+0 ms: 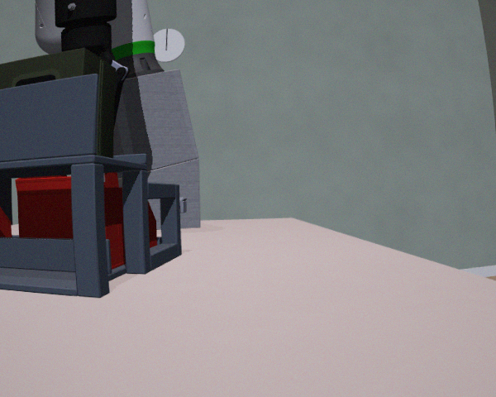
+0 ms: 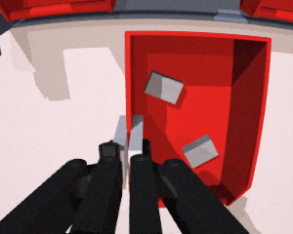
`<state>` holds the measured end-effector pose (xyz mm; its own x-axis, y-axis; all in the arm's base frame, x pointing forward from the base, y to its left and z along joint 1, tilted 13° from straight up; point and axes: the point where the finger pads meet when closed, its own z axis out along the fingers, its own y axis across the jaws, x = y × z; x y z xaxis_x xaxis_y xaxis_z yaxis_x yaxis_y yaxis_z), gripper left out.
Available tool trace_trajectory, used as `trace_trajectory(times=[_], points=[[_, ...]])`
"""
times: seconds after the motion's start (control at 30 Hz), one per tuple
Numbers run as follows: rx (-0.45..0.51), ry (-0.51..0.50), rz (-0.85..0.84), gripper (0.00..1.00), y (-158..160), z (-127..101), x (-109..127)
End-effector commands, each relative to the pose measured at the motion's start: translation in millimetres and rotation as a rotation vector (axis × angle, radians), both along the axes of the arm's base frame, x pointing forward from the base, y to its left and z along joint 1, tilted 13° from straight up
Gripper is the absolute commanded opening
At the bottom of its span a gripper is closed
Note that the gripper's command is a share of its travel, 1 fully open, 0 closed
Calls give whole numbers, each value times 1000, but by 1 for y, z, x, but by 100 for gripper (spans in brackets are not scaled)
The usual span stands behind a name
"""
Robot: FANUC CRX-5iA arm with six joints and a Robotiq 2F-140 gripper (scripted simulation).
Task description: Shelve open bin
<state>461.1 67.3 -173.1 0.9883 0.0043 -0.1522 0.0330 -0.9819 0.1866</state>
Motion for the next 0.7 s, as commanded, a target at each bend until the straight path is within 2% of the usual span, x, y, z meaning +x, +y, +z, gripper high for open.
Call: trace_trajectory(times=[0.0,0.67], points=[[0,0,0,0,0,0,2],[0,0,0,0,1,2,20]])
